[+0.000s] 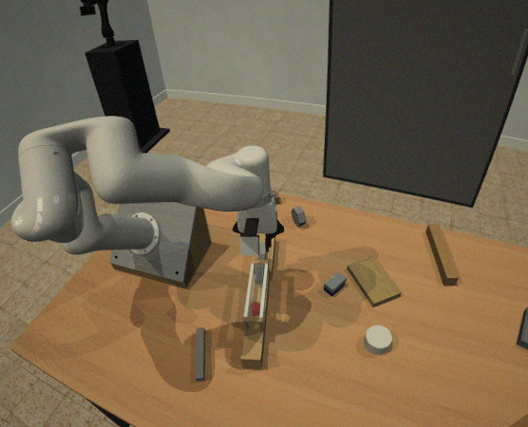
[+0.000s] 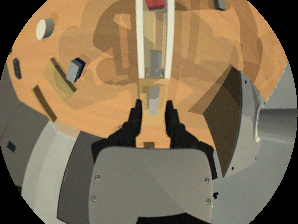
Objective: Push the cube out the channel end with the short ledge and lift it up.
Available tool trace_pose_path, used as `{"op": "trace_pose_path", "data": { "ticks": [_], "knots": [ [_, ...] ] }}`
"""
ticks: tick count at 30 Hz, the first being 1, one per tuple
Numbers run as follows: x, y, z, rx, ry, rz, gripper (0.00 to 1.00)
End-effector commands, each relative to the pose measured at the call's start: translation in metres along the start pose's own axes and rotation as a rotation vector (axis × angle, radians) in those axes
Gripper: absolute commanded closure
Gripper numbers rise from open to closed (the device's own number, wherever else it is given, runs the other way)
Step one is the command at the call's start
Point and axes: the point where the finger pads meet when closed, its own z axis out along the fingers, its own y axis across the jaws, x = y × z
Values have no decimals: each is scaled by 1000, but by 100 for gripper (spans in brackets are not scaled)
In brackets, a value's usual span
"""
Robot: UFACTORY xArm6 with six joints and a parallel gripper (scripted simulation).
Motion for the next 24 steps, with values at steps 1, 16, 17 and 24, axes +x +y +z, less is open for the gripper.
{"op": "trace_pose_path", "data": {
  "ticks": [1, 16, 17, 24],
  "knots": [
    [0, -1, -2, 3, -1, 1, 62],
    [126, 33, -8, 17, -28, -117, 62],
    [137, 40, -7, 16, -24, -131, 62],
    [199, 83, -1, 5, -2, -175, 62]
  ]
}}
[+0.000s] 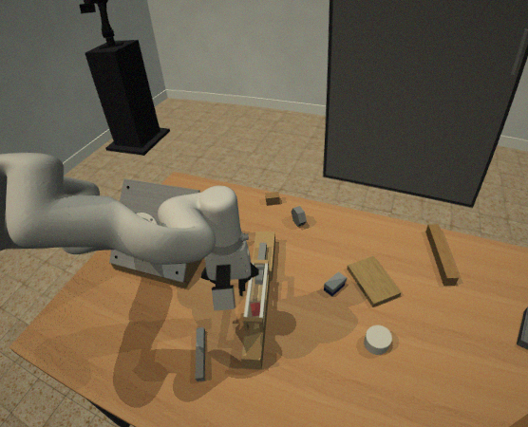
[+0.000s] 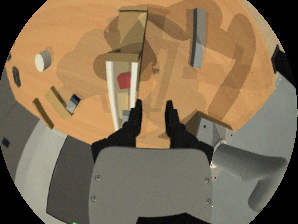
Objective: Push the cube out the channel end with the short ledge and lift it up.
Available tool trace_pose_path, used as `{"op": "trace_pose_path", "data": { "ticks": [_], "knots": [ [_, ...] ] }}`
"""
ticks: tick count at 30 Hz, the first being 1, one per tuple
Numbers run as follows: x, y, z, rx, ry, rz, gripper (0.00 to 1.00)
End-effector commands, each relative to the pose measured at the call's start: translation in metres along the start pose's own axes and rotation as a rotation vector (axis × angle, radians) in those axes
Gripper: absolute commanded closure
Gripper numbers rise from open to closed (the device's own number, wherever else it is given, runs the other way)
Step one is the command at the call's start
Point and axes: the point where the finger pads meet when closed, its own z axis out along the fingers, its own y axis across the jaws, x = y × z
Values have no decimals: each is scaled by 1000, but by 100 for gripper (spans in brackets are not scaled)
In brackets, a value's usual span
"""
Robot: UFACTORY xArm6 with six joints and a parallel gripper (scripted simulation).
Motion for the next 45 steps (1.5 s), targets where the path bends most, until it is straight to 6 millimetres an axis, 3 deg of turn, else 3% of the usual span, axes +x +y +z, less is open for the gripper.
{"op": "trace_pose_path", "data": {
  "ticks": [1, 7, 8, 39, 45],
  "knots": [
    [52, 45, -1, 19, -7, -37, 62],
    [106, 93, -1, 19, -7, -38, 62],
    [107, 95, -2, 19, -7, -38, 62],
    [107, 95, -1, 19, -7, -38, 62],
    [107, 94, 19, 19, -8, -39, 62]
  ]
}}
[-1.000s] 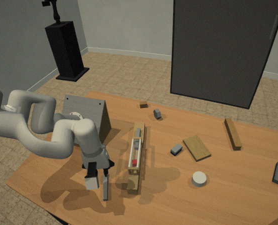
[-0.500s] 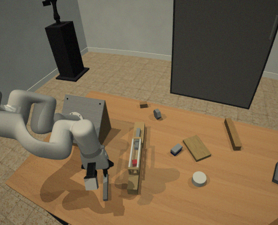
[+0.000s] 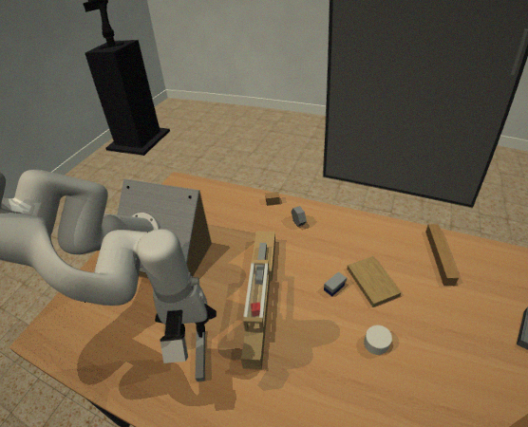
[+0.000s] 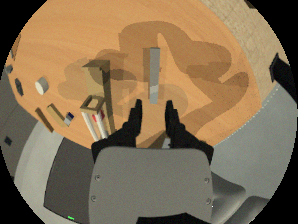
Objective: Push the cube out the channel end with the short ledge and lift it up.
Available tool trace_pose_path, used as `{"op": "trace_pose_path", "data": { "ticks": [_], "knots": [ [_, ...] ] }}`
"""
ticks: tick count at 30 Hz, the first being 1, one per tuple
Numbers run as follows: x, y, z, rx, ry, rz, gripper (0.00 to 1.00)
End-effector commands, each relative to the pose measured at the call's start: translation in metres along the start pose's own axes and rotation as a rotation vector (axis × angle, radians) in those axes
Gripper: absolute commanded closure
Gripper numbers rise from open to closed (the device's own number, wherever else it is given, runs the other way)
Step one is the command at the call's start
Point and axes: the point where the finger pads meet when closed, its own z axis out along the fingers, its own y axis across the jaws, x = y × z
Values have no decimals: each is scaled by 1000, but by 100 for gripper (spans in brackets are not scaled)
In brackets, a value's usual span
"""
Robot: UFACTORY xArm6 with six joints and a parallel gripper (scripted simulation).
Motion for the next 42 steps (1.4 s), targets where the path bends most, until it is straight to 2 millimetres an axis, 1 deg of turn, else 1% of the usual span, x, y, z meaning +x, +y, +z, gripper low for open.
{"op": "trace_pose_path", "data": {
  "ticks": [1, 2, 9, 13, 23, 34, 42],
  "knots": [
    [1, -1, 13, 1, 0, 1, 62],
    [1, -1, 13, 1, 0, 1, 62],
    [1, -1, 63, 1, 0, 1, 62],
    [1, 0, 80, 1, 0, 1, 62],
    [1, 0, 85, 1, 0, 1, 62],
    [1, -1, 107, 1, 0, 1, 62],
    [1, -1, 109, 1, 0, 1, 62]
  ]
}}
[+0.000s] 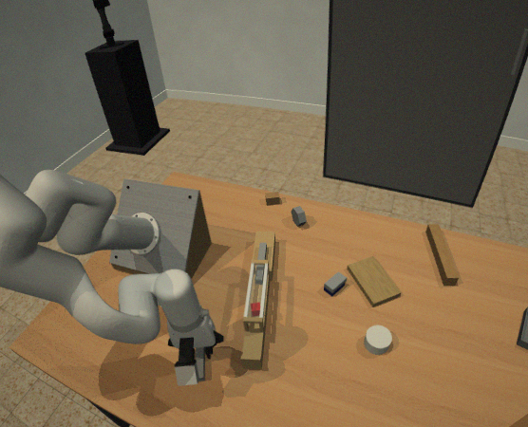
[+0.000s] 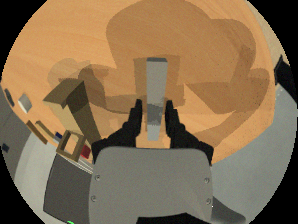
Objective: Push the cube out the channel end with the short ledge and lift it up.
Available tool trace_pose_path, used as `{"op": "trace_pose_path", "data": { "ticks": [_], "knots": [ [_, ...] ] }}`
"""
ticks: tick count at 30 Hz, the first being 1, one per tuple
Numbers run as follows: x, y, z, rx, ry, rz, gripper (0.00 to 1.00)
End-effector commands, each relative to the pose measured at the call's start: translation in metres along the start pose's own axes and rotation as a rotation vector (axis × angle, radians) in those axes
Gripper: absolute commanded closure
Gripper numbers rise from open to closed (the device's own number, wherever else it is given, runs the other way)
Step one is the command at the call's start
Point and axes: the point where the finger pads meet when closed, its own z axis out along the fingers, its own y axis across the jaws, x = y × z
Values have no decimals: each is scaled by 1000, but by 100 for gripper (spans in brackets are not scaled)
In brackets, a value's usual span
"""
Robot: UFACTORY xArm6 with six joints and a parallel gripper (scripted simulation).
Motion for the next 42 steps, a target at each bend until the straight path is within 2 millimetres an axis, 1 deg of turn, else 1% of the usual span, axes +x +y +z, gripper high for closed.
{"op": "trace_pose_path", "data": {
  "ticks": [1, 7, 8, 42],
  "knots": [
    [1, -1, 0, 2, 2, 1, 62],
    [1, -1, 0, 2, 2, 1, 62],
    [1, -1, 0, 2, 2, 1, 100],
    [1, -1, 0, 2, 2, 1, 100]
  ]
}}
